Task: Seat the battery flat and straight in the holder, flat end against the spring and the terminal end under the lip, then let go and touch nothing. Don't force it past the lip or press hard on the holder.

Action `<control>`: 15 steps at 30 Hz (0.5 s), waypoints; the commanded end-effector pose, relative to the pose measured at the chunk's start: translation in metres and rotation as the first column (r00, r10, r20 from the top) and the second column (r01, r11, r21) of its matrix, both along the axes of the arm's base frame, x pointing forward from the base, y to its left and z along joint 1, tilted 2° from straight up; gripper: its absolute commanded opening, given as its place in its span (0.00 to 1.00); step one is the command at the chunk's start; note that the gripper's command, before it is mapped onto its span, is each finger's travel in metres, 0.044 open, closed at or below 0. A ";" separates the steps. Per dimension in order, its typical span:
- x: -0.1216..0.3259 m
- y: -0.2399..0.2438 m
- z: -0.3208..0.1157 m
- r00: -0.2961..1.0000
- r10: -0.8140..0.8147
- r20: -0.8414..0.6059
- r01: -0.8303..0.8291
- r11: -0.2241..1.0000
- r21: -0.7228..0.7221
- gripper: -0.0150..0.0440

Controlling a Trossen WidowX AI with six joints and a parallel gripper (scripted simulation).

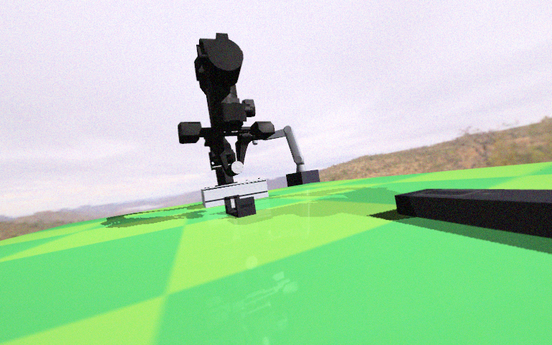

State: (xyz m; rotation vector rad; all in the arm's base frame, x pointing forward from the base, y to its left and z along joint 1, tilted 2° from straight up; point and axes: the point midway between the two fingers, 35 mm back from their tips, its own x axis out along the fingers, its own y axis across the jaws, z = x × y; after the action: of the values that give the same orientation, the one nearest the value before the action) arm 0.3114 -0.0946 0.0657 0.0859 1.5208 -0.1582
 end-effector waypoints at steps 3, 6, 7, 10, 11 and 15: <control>0.002 -0.003 -0.003 0.999 0.031 -0.017 -0.031 1.000 0.001 0.39; 0.001 -0.003 -0.009 0.998 0.029 -0.059 -0.028 1.000 0.009 0.39; 0.001 -0.003 -0.012 0.997 0.027 -0.074 -0.026 1.000 0.012 0.39; 0.000 -0.003 -0.019 0.993 0.023 -0.120 -0.021 1.000 0.020 0.39; -0.001 -0.003 -0.022 0.991 0.022 -0.135 -0.019 1.000 0.022 0.39; -0.002 -0.003 -0.031 0.980 0.018 -0.196 -0.011 0.999 0.033 0.39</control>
State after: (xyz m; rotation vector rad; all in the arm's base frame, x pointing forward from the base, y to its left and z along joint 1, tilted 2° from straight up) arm 0.3098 -0.0970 0.0429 0.0790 1.6688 -0.1297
